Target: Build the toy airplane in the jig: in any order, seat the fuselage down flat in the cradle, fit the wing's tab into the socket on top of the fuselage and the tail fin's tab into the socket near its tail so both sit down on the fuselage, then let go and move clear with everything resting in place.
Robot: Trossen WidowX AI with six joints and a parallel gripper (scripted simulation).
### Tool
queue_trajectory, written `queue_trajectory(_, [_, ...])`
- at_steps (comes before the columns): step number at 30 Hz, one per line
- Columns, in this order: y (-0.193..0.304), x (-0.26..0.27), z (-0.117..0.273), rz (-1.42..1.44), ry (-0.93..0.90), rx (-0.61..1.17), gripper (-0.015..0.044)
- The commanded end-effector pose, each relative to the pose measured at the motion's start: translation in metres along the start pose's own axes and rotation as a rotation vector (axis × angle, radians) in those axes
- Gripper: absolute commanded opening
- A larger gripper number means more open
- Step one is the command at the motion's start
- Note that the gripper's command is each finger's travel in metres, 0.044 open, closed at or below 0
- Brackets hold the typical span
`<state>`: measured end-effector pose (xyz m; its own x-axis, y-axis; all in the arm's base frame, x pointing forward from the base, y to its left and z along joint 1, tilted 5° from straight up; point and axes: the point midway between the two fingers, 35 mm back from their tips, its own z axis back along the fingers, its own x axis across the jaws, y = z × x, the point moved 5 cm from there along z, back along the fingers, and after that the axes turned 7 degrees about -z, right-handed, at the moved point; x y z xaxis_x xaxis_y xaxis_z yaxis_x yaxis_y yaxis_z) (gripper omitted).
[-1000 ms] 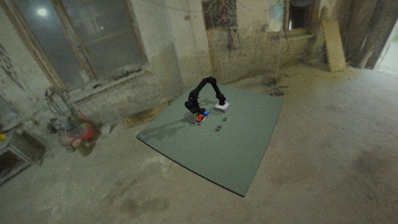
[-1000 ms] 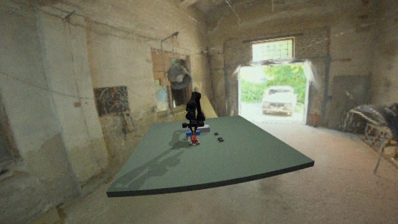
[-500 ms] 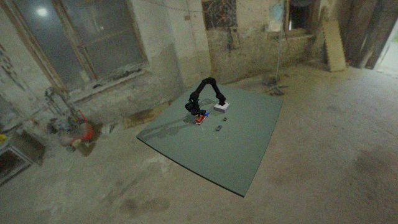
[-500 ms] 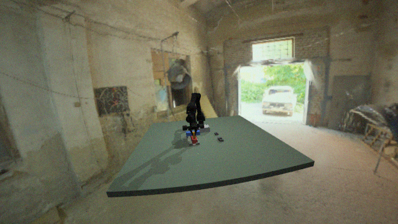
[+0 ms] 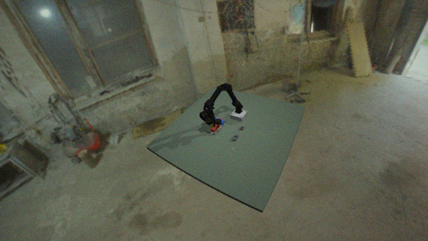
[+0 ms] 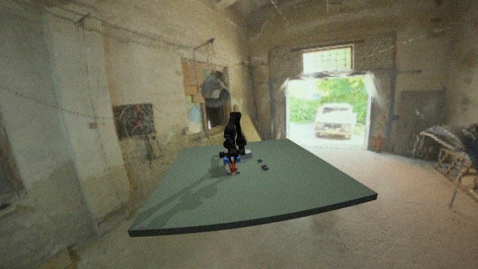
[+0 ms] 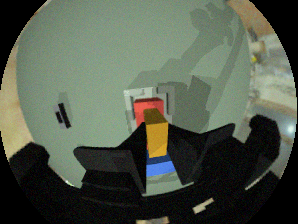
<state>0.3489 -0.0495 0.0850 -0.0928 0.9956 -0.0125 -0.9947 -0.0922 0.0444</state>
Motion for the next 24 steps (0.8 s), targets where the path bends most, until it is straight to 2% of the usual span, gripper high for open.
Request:
queue_trajectory(1, [0.000, 0.000, 0.000, 0.000, 0.000, -0.001, 0.0000])
queue_trajectory(11, [0.000, 0.000, 0.000, 0.000, 0.000, -0.001, 0.0260])
queue_trajectory(19, [0.000, 0.000, 0.003, 0.000, 0.000, -0.001, 0.0260])
queue_trajectory(24, [-0.003, 0.000, 0.068, 0.004, 0.004, 0.000, 0.0260])
